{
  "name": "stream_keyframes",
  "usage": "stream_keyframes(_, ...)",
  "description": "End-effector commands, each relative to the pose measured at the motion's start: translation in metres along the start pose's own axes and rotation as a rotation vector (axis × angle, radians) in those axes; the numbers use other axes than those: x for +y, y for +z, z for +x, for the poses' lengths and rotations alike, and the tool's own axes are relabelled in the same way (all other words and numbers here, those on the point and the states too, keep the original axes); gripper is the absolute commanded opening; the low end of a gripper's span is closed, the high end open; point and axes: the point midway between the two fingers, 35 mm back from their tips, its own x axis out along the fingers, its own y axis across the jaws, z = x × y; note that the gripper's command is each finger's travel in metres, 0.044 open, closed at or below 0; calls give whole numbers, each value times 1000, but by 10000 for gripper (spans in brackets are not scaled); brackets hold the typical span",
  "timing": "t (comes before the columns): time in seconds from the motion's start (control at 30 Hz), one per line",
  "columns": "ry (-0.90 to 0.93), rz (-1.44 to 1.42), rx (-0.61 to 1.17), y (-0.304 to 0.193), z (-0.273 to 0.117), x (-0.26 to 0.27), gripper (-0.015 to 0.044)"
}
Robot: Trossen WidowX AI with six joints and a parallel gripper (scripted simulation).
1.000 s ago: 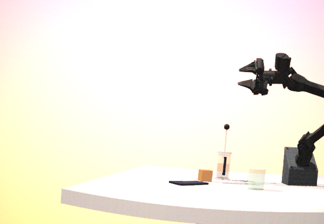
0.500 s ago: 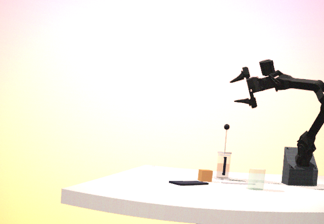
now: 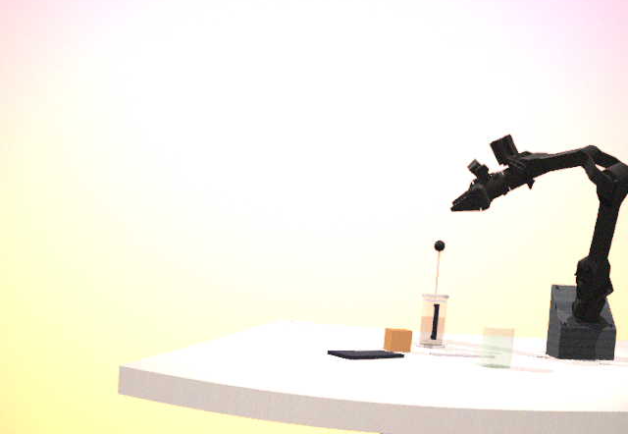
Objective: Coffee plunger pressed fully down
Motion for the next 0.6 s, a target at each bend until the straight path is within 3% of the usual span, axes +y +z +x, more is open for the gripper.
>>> stream_keyframes(0.0, 20, 347, 55, -36, 16, -14, 440)
stream_keyframes(0.17, 25, 345, 54, -69, 34, 1, 440)
stream_keyframes(0.57, 28, 343, 53, -69, 46, 2, 440)
